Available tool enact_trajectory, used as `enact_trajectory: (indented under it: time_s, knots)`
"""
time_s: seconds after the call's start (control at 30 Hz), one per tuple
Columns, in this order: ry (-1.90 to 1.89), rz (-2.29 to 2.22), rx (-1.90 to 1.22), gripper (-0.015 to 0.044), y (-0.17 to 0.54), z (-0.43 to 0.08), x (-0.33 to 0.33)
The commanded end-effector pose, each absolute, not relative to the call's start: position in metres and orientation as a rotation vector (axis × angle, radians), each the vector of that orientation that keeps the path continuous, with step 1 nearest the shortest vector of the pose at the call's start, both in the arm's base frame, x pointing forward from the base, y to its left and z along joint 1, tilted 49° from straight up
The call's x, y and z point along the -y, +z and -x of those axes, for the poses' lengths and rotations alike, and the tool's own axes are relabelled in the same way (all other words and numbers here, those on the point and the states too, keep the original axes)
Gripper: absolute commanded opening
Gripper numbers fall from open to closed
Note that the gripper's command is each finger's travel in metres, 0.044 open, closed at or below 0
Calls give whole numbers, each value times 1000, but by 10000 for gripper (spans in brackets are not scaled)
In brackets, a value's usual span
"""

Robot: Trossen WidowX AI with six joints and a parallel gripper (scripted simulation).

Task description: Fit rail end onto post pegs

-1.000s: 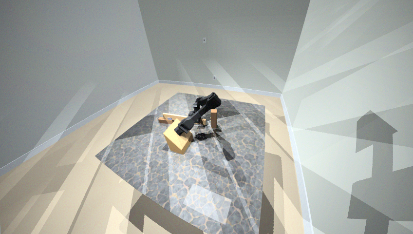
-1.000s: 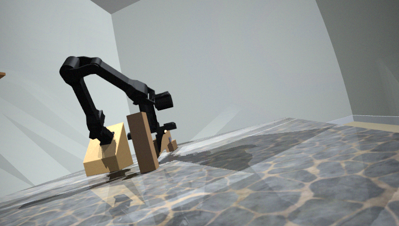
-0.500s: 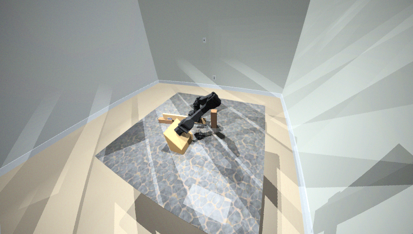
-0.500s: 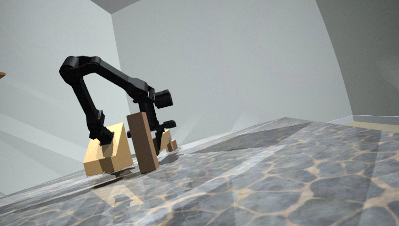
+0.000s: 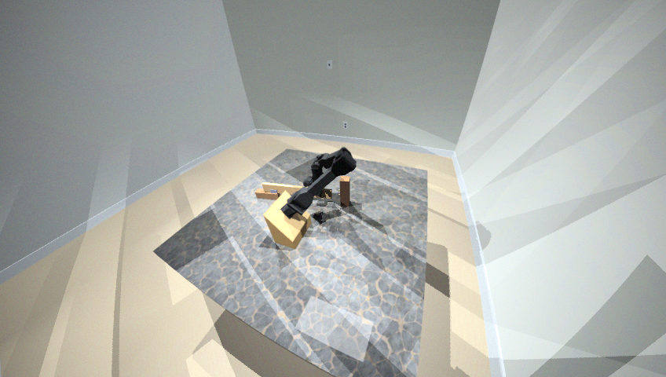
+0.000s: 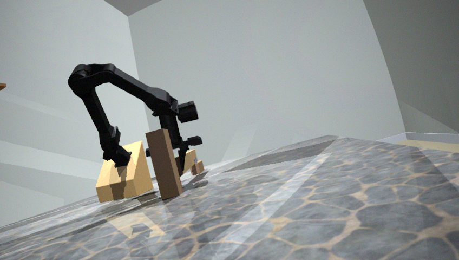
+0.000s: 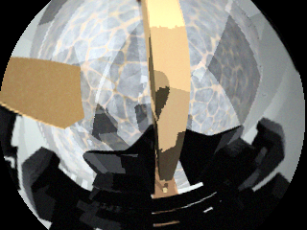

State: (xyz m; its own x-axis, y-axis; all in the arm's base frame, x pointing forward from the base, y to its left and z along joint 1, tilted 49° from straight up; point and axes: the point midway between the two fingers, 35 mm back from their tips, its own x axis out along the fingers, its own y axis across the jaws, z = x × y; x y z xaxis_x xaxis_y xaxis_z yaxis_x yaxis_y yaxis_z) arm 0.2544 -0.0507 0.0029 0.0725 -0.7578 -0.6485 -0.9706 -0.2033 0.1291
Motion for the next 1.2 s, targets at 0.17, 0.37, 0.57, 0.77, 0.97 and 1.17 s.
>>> enact_trajectory:
  time_s: [0.17,0.37,0.57,0.77,0.97,1.17]
  knots:
    - [884,2012,-1704,0,6,-256,43]
    - [884,2012,-1704,0,8,-256,41]
    - [884,2012,-1704,0,10,-256,39]
    - [884,2012,-1704,0,12,-256,36]
    - [884,2012,-1704,0,13,-255,35]
    - [884,2012,-1704,0,11,-255,37]
